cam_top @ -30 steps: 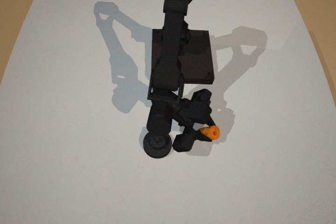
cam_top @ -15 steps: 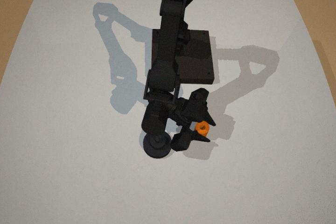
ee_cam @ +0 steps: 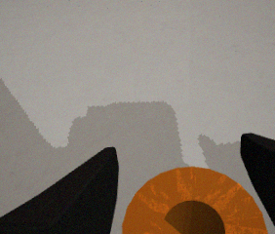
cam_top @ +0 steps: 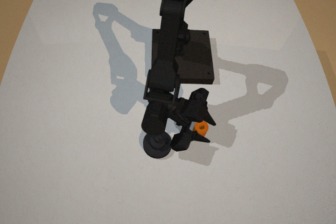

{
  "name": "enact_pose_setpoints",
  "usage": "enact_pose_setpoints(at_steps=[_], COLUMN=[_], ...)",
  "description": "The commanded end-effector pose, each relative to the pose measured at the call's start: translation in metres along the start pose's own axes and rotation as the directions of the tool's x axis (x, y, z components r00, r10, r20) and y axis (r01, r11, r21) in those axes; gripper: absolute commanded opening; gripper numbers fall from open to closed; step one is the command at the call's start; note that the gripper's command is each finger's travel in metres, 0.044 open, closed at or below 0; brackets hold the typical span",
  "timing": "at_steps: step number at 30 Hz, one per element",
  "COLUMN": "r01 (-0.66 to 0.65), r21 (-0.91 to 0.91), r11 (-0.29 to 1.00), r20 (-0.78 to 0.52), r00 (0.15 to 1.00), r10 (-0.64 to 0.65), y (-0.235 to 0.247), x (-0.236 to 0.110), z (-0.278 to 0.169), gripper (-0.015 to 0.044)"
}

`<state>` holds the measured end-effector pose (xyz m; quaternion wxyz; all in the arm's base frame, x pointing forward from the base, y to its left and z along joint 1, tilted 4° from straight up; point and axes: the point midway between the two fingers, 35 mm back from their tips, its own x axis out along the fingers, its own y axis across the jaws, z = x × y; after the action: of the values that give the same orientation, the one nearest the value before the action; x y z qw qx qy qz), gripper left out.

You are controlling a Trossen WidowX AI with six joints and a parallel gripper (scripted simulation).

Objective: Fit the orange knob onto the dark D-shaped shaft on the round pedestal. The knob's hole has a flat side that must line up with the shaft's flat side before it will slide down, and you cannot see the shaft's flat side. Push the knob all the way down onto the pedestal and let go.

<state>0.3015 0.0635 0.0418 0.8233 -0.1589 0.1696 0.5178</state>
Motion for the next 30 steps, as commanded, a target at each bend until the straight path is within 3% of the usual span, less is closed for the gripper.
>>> enact_pose_setpoints(at_steps=[1,5,12,19,25,30], r01=[0.000,0.000,0.000,0.000,0.001,0.001], r21=[0.001,0.001,0.001,0.001,-0.001,-0.001], r11=[1.000,1.000,1.000,1.000,1.000,1.000], r20=[0.002,0.002,0.002,0.002,0.000,0.000], r00=[1.000,1.000,1.000,1.000,1.000,1.000], r10=[0.000,0.000,0.000,0.000,-0.001,-0.001], y=[0.000,0.000,0.000,-0.001,-0.002,0.000], x=[0.000,0.000,0.000,-0.001,-0.032,-0.036], z=[0.000,0.000,0.000,0.002,0.064,0.072], gripper=[0.0260,0.0260,0.0440,0.0440,0.0440,0.0440])
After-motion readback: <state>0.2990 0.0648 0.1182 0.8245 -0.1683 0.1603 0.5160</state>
